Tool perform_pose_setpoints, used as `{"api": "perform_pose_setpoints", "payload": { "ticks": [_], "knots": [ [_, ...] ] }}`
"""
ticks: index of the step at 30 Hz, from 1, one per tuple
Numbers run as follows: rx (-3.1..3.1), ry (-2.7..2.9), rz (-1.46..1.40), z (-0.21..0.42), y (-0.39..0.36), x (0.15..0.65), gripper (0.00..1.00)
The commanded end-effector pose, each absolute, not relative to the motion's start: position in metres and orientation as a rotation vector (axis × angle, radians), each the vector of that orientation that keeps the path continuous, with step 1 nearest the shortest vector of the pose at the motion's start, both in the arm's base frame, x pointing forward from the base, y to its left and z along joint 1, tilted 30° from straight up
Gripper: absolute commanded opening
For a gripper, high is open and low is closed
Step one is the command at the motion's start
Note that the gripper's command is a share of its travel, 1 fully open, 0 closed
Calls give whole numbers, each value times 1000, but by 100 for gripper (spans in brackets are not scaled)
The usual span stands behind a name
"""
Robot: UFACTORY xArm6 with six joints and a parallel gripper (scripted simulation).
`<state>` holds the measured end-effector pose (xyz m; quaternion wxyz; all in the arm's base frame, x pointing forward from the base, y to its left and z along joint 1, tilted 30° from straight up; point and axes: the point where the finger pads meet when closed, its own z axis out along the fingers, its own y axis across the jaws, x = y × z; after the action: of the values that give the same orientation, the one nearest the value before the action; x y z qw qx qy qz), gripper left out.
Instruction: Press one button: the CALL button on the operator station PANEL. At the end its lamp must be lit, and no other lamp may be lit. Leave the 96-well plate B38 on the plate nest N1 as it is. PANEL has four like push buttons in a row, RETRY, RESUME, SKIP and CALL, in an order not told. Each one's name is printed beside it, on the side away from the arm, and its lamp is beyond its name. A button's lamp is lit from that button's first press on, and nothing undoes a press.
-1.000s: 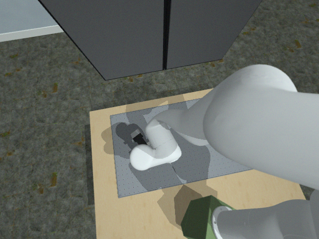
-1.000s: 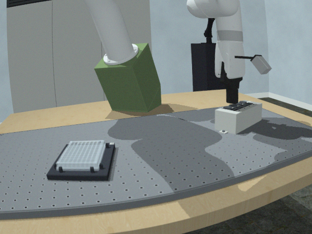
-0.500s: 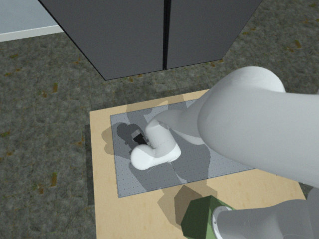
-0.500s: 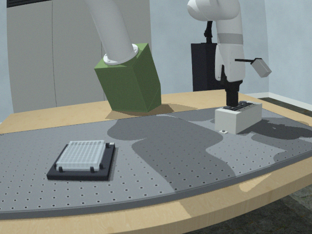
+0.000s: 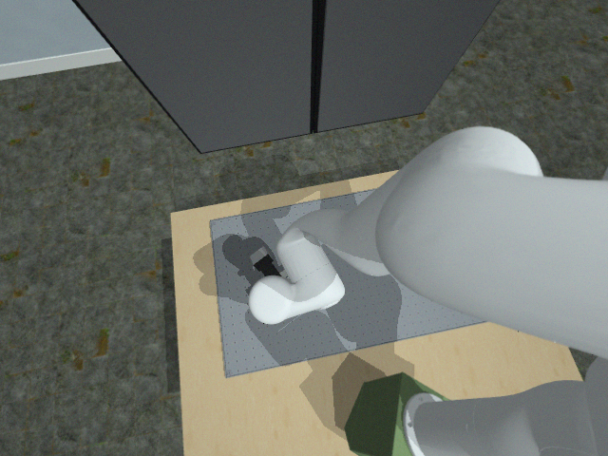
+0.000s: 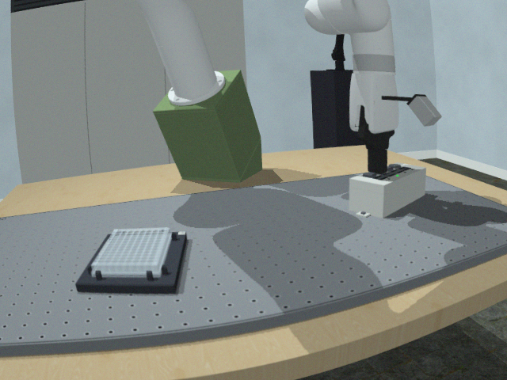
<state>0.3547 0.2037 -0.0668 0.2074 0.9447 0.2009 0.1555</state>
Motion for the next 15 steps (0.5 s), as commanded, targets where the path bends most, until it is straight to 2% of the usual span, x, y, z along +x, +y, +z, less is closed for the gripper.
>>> {"api": "perform_pose_setpoints", "payload": {
  "ticks": [1,15],
  "knots": [
    [2631,560,435,-67,204,355,0],
    [2631,560,435,-62,206,354,0]
  ]
}}
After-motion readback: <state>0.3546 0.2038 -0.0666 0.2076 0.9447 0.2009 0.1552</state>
